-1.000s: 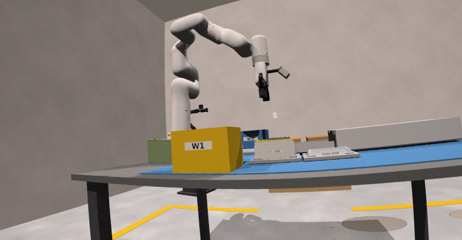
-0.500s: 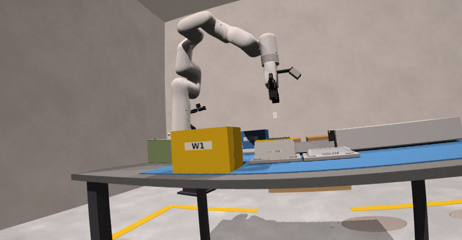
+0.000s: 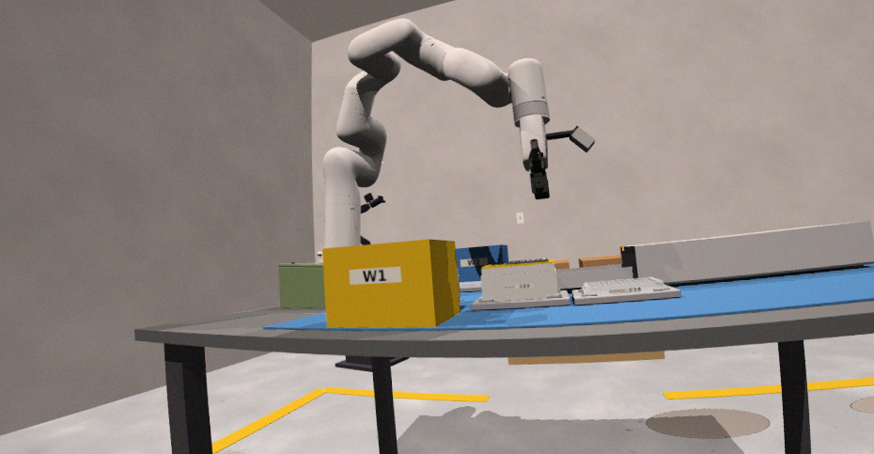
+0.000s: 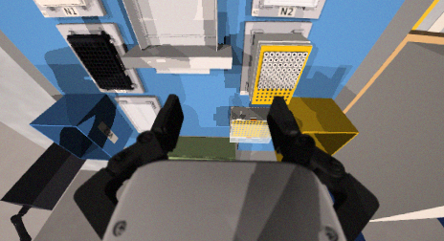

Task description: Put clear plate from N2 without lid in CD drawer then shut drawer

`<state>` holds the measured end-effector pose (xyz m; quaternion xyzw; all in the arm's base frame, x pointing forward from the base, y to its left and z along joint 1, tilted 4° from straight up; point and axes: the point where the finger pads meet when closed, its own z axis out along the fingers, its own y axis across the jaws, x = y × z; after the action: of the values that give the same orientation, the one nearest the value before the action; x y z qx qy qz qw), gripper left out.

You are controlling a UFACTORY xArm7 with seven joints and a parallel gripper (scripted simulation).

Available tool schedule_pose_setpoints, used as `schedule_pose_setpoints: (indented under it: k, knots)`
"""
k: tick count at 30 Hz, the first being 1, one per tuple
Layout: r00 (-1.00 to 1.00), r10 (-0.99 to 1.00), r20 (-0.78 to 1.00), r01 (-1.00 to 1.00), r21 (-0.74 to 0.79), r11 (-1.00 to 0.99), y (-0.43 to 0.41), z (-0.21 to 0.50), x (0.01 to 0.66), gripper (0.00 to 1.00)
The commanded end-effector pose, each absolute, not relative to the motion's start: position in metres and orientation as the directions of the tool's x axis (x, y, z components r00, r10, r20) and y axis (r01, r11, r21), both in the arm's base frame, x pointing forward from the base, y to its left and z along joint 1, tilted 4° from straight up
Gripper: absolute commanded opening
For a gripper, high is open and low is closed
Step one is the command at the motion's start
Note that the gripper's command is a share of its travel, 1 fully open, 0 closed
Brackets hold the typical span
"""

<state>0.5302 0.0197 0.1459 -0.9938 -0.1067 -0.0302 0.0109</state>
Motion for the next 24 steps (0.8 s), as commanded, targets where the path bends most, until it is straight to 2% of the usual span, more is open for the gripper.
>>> schedule_pose_setpoints:
  k: [1, 24]
  knots:
    - [0.975, 0.212, 0.066, 0.213, -0.015, -0.977, 0.012, 0.143, 0.548, 1.0]
    - [0.975, 0.212, 0.067, 0.213, -0.015, -0.977, -0.032, 0.116, 0.633, 1.0]
